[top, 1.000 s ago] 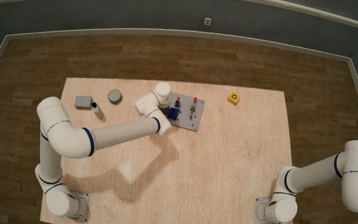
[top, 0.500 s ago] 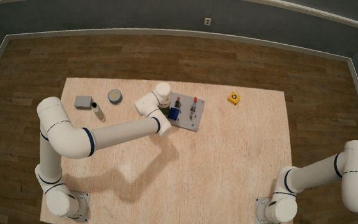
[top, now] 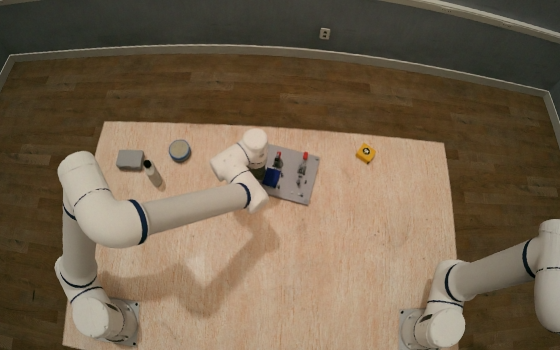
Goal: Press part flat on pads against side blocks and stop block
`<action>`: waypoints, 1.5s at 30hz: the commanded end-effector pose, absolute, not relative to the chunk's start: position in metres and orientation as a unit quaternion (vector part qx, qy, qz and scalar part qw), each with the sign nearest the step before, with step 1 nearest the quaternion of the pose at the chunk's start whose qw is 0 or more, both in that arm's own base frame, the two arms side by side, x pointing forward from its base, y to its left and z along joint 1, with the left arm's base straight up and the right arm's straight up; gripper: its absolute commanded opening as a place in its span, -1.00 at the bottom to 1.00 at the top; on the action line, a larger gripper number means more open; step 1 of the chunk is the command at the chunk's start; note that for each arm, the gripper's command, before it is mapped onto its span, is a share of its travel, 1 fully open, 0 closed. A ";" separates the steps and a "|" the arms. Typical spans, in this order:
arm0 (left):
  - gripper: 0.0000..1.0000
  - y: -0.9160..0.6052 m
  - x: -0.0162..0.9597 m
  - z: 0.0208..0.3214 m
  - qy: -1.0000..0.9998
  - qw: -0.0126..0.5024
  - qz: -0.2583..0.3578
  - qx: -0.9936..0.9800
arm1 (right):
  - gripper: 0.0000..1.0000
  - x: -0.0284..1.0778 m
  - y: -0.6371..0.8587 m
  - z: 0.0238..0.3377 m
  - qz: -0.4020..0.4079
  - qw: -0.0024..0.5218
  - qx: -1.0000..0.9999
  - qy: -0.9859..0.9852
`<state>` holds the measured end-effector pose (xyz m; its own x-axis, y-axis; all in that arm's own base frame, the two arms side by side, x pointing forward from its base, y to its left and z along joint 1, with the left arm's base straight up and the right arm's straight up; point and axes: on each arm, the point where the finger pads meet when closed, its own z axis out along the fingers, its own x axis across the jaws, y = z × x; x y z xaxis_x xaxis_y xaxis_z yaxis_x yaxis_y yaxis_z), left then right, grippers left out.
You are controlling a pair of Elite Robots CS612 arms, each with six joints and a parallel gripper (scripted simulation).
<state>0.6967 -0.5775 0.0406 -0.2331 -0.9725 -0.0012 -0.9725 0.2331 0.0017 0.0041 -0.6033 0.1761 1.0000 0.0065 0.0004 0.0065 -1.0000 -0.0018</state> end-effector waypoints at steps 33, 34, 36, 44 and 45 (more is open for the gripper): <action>-1.00 -0.582 0.696 0.042 -0.785 0.000 0.000 0.619 | 1.00 0.004 -0.604 0.177 0.000 0.000 -1.000 -0.003; -1.00 -0.582 0.696 0.042 -0.785 0.000 0.000 0.619 | 1.00 0.004 -0.604 0.177 0.000 0.000 -1.000 -0.003; -1.00 -0.583 0.696 0.042 -0.785 0.000 0.000 0.619 | 1.00 0.004 -0.604 0.177 0.000 0.000 -1.000 -0.003; -1.00 -0.586 0.695 0.042 -0.785 0.000 0.000 0.619 | 1.00 0.004 -0.604 0.177 0.000 0.000 -1.000 -0.003; -1.00 -0.586 0.695 0.042 -0.785 0.000 0.000 0.619 | 1.00 0.004 -0.604 0.177 0.000 0.000 -1.000 -0.003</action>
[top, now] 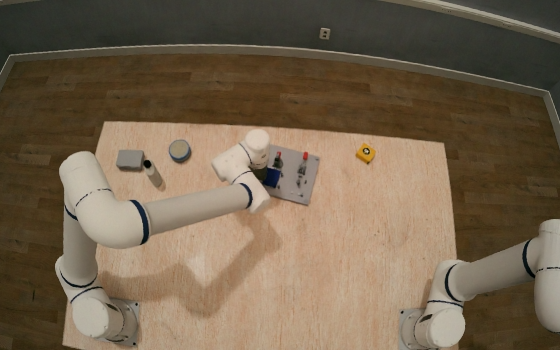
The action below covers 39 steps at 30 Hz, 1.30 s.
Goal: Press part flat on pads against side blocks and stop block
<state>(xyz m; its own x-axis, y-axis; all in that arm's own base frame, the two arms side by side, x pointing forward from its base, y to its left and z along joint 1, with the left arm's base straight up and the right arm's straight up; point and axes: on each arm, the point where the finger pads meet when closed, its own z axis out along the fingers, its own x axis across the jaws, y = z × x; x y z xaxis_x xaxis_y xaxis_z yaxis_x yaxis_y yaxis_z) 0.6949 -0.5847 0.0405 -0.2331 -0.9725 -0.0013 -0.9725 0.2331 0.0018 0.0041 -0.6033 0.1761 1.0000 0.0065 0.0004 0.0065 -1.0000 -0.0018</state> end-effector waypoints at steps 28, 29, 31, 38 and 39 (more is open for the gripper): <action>-1.00 -0.590 0.694 0.042 -0.785 0.000 0.000 0.619 | 1.00 0.004 -0.604 0.177 0.000 0.000 -1.000 -0.003; -1.00 -0.590 0.694 0.042 -0.785 0.000 0.000 0.619 | 1.00 0.004 -0.604 0.177 0.000 0.000 -1.000 -0.003; -1.00 -0.590 0.694 0.042 -0.785 0.000 0.000 0.619 | 1.00 0.004 -0.604 0.177 0.000 0.000 -1.000 -0.003; -1.00 -0.590 0.694 0.042 -0.785 0.000 0.000 0.619 | 1.00 0.004 -0.604 0.177 0.000 0.000 -1.000 -0.003; -1.00 -0.590 0.694 0.042 -0.785 0.000 0.000 0.619 | 1.00 0.004 -0.604 0.177 0.000 0.000 -1.000 -0.003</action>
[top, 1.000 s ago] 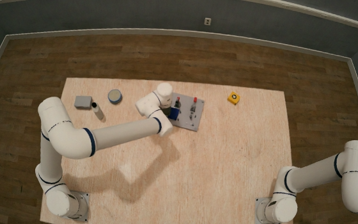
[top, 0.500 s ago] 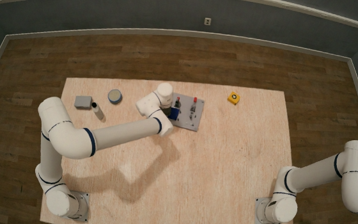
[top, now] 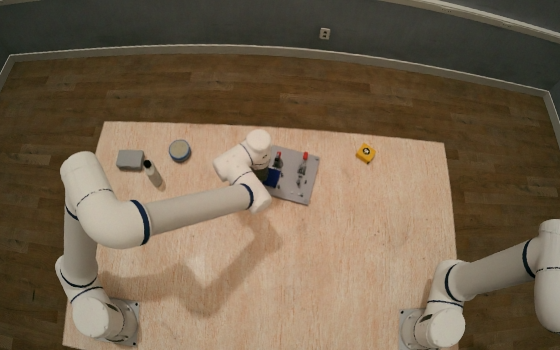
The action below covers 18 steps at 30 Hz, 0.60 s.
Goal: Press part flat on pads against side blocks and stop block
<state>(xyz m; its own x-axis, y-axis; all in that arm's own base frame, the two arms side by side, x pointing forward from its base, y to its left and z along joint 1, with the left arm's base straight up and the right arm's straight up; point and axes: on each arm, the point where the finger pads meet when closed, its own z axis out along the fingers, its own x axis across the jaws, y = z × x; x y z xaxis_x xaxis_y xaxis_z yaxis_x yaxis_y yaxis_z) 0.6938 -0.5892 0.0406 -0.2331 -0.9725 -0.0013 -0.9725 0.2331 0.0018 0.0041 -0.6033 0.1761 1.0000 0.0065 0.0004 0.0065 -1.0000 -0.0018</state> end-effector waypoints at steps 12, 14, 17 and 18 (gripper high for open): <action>-1.00 -0.592 0.694 0.042 -0.785 0.000 0.000 0.619 | 1.00 0.004 -0.604 0.177 0.000 0.000 -1.000 -0.003; -1.00 -0.593 0.694 0.042 -0.785 0.000 0.000 0.619 | 1.00 0.004 -0.604 0.177 0.000 0.000 -1.000 -0.003; -1.00 -0.594 0.693 0.042 -0.785 0.000 0.000 0.619 | 1.00 0.004 -0.604 0.177 0.000 0.000 -1.000 -0.003; -1.00 -0.594 0.693 0.042 -0.785 0.000 0.000 0.619 | 1.00 0.004 -0.604 0.177 0.000 0.000 -1.000 -0.003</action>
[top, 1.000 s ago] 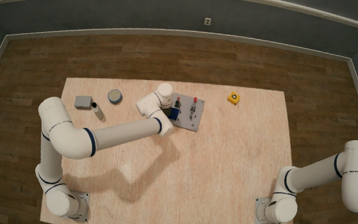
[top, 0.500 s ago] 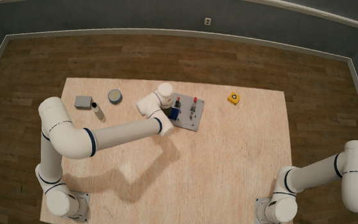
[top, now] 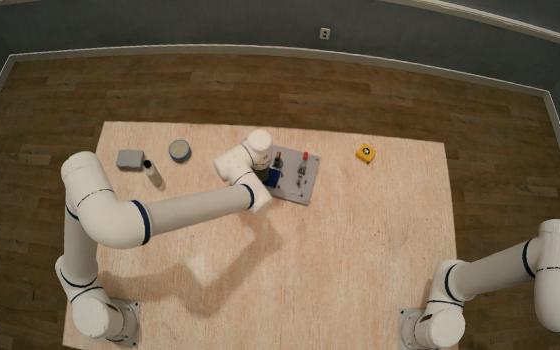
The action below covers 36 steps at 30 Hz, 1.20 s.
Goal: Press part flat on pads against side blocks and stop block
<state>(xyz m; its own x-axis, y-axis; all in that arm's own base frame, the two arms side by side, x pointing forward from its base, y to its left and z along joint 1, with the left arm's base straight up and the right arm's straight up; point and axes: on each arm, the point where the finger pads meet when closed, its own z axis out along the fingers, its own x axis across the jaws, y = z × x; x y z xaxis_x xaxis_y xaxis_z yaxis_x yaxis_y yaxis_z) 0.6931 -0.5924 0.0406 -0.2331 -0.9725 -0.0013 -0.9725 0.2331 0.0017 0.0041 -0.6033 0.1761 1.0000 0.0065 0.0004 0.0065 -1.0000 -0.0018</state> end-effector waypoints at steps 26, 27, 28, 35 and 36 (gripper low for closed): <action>-1.00 -0.598 0.692 0.042 -0.785 0.000 0.000 0.619 | 1.00 0.004 -0.604 0.177 0.000 0.000 -1.000 -0.003; -1.00 -0.598 0.692 0.042 -0.785 0.000 0.000 0.619 | 1.00 0.004 -0.604 0.177 0.000 0.000 -1.000 -0.003; -1.00 -0.598 0.692 0.042 -0.785 0.000 0.000 0.619 | 1.00 0.004 -0.604 0.177 0.000 0.000 -1.000 -0.003; -1.00 -0.598 0.692 0.042 -0.785 0.000 0.000 0.619 | 1.00 0.004 -0.604 0.177 0.000 0.000 -1.000 -0.003; -1.00 -0.598 0.692 0.042 -0.785 0.000 0.000 0.619 | 1.00 0.004 -0.604 0.177 0.000 0.000 -1.000 -0.003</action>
<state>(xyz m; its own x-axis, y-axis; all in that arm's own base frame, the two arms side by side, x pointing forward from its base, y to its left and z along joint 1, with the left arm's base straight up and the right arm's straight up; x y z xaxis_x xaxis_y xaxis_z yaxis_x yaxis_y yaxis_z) 0.6919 -0.5970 0.0405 -0.2331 -0.9725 -0.0013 -0.9725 0.2331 0.0017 0.0041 -0.6033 0.1761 1.0000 0.0065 0.0004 0.0065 -1.0000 -0.0018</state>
